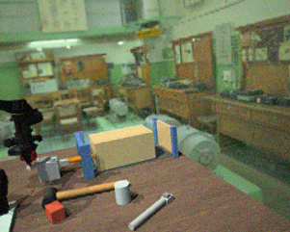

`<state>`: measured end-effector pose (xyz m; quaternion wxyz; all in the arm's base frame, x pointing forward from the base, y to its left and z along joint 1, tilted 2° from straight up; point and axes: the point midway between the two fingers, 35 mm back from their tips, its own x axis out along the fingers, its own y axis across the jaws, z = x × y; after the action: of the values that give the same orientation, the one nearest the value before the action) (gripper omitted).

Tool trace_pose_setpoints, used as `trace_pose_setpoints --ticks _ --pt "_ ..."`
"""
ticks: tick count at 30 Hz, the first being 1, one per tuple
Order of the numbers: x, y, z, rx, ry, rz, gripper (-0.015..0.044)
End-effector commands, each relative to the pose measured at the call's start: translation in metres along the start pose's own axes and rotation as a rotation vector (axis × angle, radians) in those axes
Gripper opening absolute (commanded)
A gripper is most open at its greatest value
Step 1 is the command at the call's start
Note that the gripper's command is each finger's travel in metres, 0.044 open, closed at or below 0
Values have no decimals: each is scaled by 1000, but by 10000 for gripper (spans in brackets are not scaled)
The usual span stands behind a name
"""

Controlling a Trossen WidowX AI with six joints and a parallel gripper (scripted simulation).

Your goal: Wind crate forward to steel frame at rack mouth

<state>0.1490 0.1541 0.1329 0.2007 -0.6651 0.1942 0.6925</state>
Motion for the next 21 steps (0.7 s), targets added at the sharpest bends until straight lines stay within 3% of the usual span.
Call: trace_pose_setpoints --ticks 1,21 --pt "1 3 -12 13 29 9 0" --pt "0 5 -34 13 31 9 0"
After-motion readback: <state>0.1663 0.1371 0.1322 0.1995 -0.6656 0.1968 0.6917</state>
